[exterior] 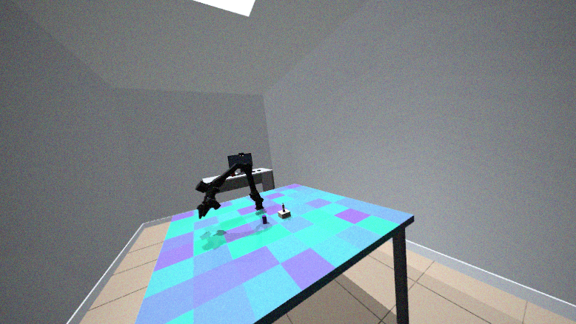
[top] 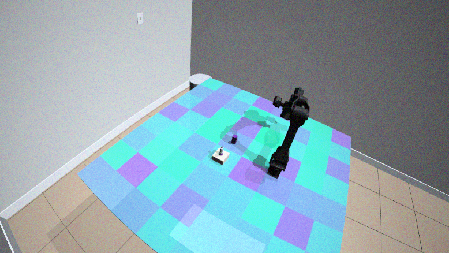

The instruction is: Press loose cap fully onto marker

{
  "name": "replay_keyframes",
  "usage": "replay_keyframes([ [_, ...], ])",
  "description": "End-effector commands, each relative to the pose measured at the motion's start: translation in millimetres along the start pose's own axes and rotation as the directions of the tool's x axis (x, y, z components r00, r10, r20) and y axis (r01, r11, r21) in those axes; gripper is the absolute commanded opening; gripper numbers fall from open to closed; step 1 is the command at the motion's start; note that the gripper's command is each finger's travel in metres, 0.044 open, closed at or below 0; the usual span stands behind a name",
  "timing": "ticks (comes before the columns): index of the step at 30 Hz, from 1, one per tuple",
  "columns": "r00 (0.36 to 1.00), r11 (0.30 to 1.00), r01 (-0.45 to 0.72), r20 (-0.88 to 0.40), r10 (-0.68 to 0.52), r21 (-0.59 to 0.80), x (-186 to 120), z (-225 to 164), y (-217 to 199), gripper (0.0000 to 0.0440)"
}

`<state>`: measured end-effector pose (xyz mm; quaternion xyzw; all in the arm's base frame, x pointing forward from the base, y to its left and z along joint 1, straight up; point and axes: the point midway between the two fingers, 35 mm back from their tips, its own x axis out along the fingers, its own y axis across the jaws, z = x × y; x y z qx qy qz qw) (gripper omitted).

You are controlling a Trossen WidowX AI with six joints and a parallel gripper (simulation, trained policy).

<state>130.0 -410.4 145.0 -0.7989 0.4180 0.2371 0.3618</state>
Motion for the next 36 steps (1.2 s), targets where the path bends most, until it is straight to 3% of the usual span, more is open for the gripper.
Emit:
replay_keyframes([
  [1,1.0,1.0,-0.006,0.015,0.006,0.003,1,-1,-7,0.0302],
  [36,0.963,0.998,-0.059,0.263,0.059,-0.006,19,36,-81,0.0304],
])
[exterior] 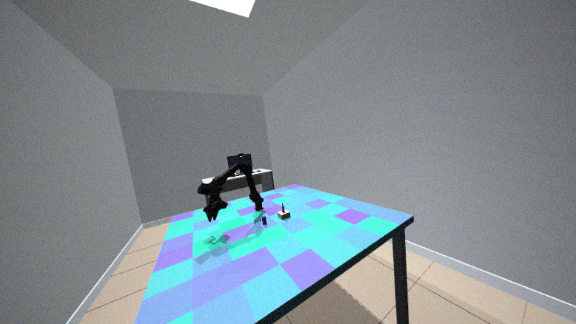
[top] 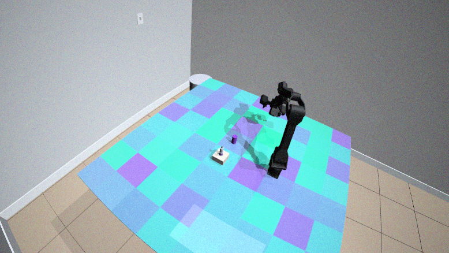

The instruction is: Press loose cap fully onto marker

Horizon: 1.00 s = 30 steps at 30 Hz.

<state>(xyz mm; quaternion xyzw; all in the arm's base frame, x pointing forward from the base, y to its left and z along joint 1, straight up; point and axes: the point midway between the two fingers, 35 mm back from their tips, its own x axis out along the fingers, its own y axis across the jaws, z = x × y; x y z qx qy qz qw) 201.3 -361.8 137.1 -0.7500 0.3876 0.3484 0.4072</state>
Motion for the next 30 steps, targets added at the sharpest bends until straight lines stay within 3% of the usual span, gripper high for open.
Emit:
replay_keyframes([
  [1,1.0,1.0,-0.01,0.011,0.01,0.002,0,0,-7,0.0304],
  [30,0.979,0.995,-0.098,0.176,0.101,-0.024,9,37,-66,0.0305],
])
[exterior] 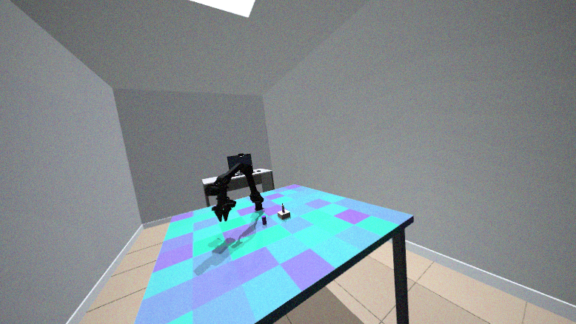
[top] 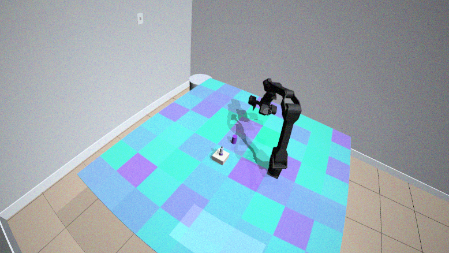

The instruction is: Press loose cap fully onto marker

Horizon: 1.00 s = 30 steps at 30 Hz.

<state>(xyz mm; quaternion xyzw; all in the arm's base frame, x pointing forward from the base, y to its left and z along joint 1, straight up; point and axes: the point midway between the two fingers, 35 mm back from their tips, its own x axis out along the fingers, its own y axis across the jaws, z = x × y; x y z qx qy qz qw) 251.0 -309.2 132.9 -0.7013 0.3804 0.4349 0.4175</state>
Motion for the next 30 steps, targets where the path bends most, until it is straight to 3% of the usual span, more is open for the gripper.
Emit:
replay_keyframes([
  [1,1.0,1.0,-0.013,0.005,0.013,0.002,-2,1,-7,0.0305],
  [30,0.983,0.991,-0.13,0.126,0.131,-0.023,5,47,-53,0.0303],
])
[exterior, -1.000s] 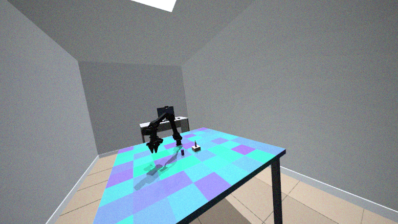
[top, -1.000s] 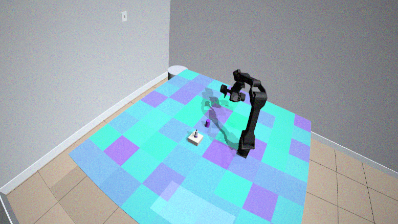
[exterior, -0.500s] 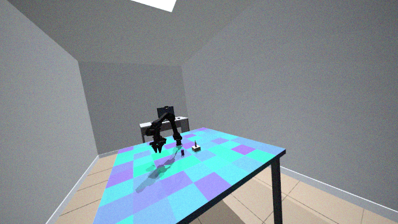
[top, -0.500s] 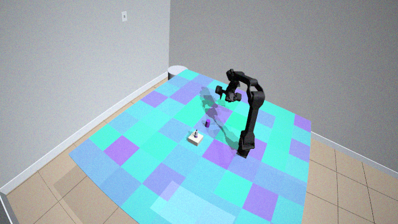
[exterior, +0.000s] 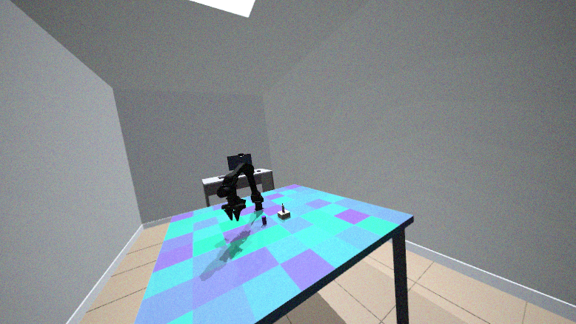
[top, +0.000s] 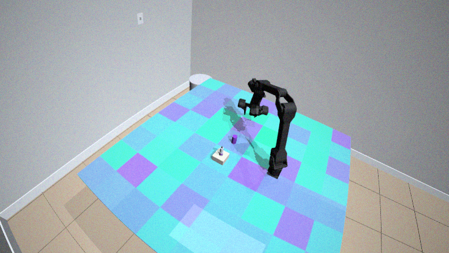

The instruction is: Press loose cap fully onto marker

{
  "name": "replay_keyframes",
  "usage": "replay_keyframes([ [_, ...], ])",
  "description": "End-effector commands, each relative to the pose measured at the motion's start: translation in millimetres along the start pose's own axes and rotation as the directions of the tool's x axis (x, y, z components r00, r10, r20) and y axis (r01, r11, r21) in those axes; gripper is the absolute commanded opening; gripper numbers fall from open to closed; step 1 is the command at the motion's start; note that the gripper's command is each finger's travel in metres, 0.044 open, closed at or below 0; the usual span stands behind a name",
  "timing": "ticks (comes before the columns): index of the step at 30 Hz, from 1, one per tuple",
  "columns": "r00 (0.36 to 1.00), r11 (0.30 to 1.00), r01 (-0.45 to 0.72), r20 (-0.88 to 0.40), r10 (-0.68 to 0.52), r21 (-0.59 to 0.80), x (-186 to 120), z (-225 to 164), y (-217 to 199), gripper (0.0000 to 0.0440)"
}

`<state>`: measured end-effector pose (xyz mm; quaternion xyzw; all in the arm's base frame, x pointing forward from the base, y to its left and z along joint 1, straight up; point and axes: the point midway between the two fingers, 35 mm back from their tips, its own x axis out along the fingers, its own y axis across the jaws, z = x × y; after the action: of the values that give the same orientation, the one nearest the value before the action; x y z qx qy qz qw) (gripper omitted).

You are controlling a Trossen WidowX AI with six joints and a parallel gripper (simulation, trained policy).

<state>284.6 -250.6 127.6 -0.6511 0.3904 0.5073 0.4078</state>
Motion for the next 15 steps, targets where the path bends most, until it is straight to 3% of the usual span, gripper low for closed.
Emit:
replay_keyframes([
  [1,1.0,1.0,-0.014,0.003,0.014,0.003,-1,3,-4,0.0303],
  [15,0.996,0.997,-0.072,0.053,0.073,-0.011,2,28,-21,0.0301],
])
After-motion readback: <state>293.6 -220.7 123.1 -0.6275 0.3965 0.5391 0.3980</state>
